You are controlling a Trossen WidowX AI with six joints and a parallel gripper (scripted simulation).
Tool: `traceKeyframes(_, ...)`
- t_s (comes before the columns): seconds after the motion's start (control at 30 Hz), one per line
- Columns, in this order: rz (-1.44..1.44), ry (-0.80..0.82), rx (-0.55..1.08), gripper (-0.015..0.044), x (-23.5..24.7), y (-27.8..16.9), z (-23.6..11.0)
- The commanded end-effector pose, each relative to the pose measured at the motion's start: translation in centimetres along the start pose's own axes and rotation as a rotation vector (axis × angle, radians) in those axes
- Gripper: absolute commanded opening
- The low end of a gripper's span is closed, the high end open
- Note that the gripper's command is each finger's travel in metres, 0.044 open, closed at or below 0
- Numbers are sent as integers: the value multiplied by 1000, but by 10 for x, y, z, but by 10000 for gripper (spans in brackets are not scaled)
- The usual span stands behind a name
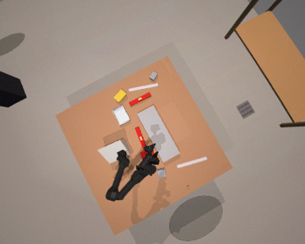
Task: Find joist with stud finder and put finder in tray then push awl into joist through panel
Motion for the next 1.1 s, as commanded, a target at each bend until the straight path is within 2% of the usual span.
traceKeyframes(0.0, -112, -174, 196, 440, -28, -42, 11)
traceKeyframes(0.2, -343, -414, 555, 440, -74, -107, 4)
traceKeyframes(0.27, -396, -452, 630, 440, -82, -118, 0)
traceKeyframes(1.07, -401, -454, 641, 440, -81, -129, 5)
Point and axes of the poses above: the point midway between the two fingers, 35 mm back from their tips, its own z axis out along the fingers, its own x axis across the jaws, y = z × x, the point moved 2 cm from there along -z, back along the fingers, and after that the axes turned 11 degrees about -z, right-handed, at the moved point
